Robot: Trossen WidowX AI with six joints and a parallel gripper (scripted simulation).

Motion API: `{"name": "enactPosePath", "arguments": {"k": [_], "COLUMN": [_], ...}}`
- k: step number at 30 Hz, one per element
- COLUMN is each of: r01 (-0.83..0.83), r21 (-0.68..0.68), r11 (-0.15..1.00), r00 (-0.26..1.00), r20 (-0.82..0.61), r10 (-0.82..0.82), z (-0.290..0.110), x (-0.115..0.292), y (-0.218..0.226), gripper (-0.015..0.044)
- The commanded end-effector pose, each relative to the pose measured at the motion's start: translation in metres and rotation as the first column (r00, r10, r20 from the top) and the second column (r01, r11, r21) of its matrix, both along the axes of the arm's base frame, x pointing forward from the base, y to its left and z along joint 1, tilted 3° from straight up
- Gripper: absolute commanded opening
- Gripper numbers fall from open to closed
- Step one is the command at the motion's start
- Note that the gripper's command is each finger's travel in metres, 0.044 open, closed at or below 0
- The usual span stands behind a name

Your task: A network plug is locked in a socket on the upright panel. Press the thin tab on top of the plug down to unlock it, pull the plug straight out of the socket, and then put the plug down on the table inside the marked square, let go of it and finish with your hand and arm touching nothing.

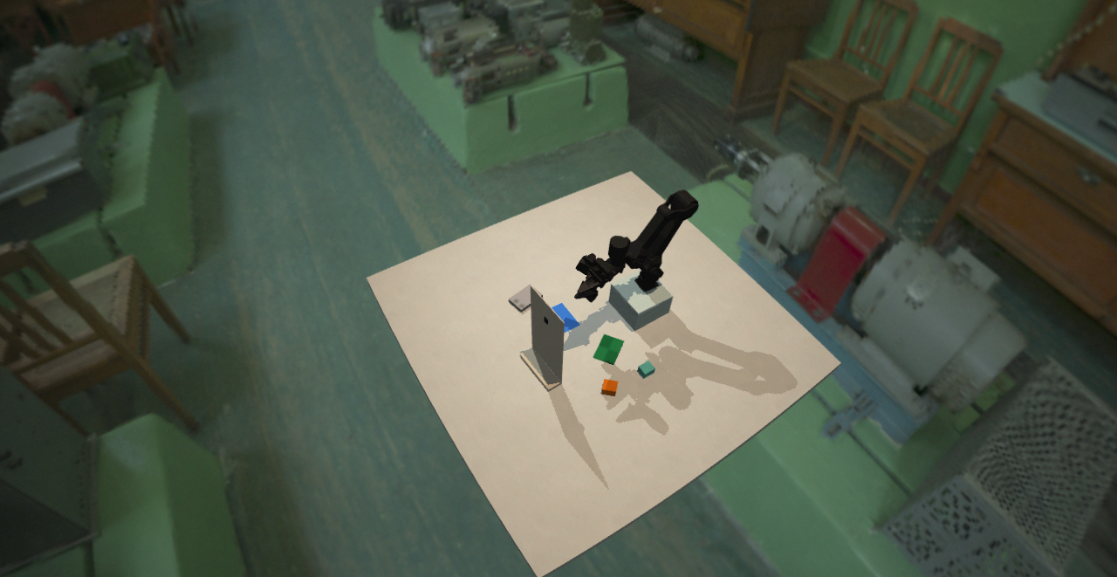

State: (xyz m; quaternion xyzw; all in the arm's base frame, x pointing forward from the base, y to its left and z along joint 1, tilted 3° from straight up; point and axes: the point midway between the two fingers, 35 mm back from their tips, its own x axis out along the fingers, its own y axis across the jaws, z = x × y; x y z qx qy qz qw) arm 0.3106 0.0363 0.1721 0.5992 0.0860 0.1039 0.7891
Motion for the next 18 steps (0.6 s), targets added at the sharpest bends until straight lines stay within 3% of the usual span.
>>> {"name": "enactPosePath", "arguments": {"k": [1, 6, 18], "r01": [-0.027, -0.047, -0.047], "r21": [0.127, 0.269, 0.274], "r11": [0.992, 0.962, 0.96], "r00": [0.998, 0.993, 0.993], "r20": [-0.045, -0.09, -0.091], "r10": [0.033, 0.073, 0.075], "z": [-0.014, -0.027, -0.025], "x": [-0.009, -0.02, -0.001], "y": [0.005, 0.009, 0.011], "gripper": [0.0156, 0.0156, 0.0156]}}
